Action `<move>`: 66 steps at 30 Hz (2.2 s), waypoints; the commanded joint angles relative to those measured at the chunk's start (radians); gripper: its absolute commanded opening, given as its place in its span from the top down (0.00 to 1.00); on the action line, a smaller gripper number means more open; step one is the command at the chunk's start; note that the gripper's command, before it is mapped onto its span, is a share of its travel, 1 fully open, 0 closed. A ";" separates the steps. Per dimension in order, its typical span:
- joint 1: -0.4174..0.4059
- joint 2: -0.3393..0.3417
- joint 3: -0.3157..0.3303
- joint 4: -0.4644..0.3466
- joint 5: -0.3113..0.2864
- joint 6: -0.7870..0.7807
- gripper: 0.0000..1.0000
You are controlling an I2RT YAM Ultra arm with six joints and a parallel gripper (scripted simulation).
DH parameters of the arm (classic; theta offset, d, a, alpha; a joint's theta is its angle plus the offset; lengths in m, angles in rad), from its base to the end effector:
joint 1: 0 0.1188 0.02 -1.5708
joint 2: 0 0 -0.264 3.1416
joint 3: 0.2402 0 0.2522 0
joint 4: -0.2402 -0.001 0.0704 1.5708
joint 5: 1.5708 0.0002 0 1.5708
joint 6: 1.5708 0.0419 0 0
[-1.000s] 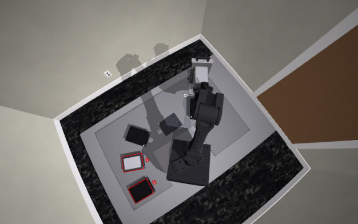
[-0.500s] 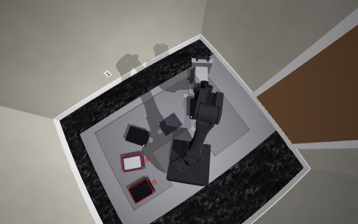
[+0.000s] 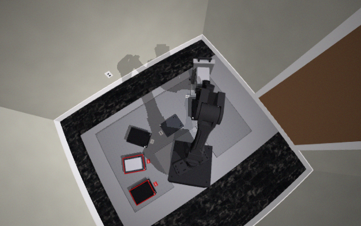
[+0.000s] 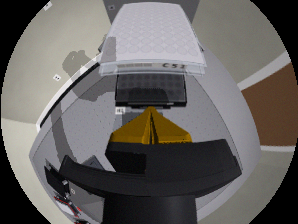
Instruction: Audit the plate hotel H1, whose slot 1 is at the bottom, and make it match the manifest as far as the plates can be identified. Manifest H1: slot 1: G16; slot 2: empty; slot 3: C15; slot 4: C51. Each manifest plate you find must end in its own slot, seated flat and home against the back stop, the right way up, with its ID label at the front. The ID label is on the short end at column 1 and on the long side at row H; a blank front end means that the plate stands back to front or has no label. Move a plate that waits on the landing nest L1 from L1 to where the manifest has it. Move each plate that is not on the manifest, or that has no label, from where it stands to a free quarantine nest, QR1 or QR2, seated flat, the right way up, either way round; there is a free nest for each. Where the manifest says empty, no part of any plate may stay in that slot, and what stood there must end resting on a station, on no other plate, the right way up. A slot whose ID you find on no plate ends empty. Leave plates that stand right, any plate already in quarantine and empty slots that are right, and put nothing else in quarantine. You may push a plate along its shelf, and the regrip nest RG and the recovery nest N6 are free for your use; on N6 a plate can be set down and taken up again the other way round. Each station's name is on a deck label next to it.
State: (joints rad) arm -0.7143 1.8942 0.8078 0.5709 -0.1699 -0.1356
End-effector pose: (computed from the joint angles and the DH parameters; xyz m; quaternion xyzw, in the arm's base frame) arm 0.2834 -0.2351 0.1250 0.2047 0.8373 -0.1400 0.4873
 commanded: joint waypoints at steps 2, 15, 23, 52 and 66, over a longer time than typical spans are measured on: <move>0.001 -0.006 0.015 0.000 0.001 0.001 1.00; 0.006 0.010 0.054 -0.022 0.005 0.004 1.00; 0.008 0.018 0.071 -0.032 0.007 0.005 1.00; 0.014 0.034 0.111 -0.056 0.012 0.007 1.00; 0.014 0.034 0.112 -0.056 0.012 0.007 1.00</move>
State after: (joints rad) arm -0.7013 1.9362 0.9047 0.4900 -0.1581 -0.1291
